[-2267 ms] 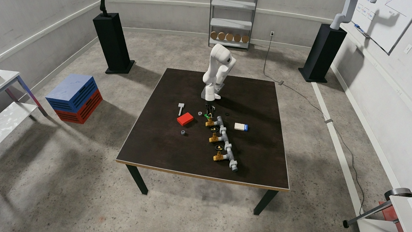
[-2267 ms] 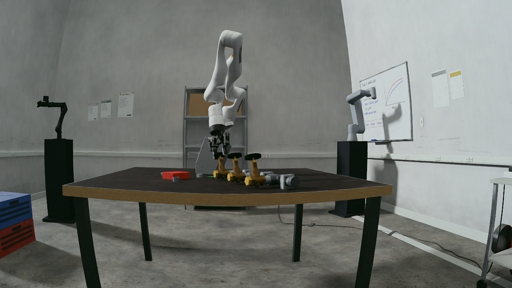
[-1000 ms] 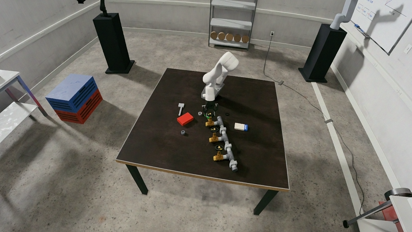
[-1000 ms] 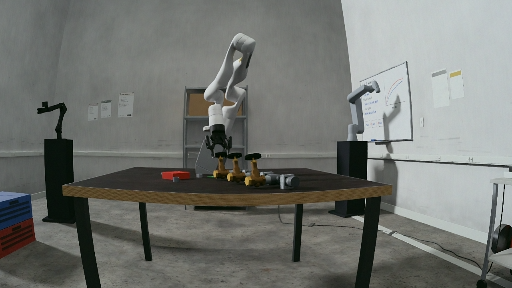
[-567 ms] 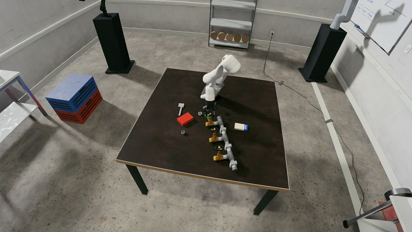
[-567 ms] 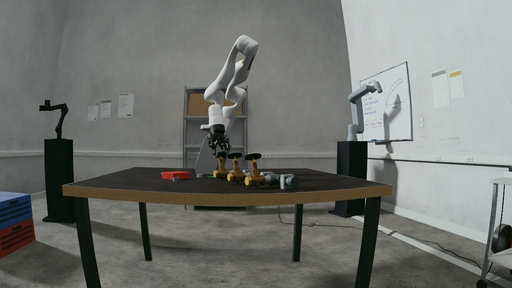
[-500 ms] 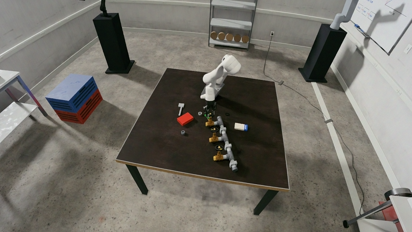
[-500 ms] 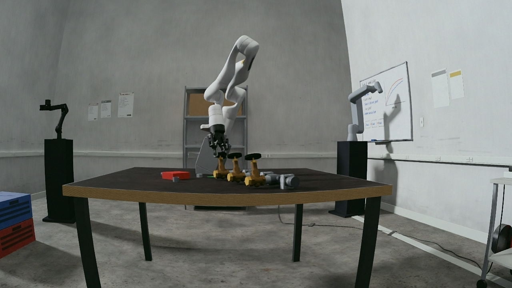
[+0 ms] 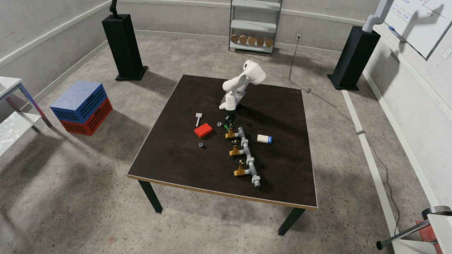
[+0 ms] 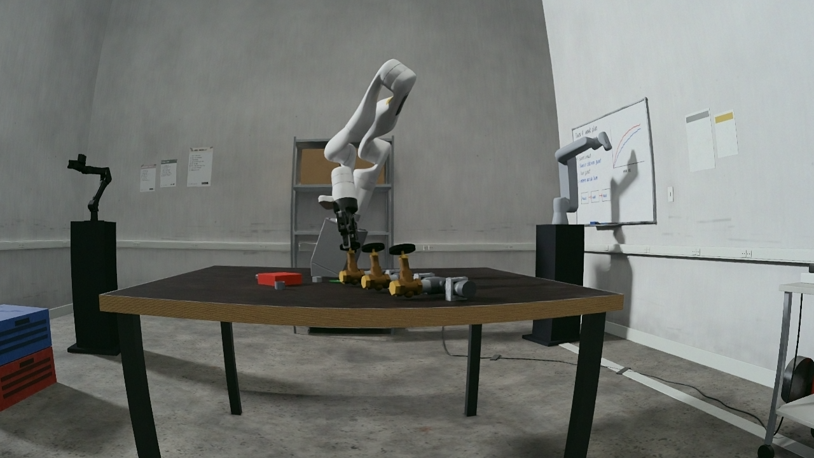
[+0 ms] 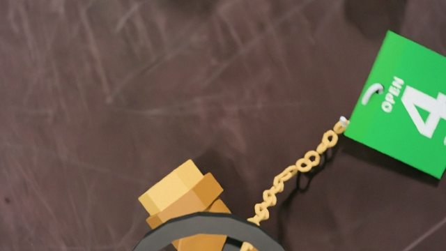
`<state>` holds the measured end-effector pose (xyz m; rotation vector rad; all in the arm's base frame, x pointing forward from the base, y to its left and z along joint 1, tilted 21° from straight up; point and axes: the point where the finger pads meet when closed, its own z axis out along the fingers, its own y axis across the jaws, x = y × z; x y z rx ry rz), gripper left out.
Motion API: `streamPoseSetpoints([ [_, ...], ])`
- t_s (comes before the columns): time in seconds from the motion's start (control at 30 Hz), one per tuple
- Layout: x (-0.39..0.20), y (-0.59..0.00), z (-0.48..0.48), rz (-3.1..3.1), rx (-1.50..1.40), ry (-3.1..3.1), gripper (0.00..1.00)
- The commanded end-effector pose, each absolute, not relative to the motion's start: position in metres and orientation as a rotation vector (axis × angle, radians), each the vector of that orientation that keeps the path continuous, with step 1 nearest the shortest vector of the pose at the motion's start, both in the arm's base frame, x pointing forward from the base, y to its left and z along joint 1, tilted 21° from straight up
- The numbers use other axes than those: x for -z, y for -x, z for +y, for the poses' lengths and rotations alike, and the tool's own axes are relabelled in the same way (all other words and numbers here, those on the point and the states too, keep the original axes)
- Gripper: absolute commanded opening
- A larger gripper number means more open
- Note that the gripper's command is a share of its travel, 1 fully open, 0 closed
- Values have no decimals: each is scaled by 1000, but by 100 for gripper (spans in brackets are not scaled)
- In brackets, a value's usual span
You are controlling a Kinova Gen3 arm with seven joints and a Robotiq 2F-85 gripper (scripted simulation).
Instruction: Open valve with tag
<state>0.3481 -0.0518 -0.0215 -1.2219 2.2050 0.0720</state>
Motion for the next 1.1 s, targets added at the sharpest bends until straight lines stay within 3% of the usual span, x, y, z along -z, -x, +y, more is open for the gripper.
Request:
streamPoseSetpoints([
  [0.0, 21, -348, -52, 2169, -46, 1279, 68],
  [1.0, 21, -348, -52, 2061, 17, 1445, 68],
  [1.03, 21, -348, -52, 2061, 17, 1445, 100],
  [1.07, 21, -348, -52, 2061, 17, 1445, 100],
])
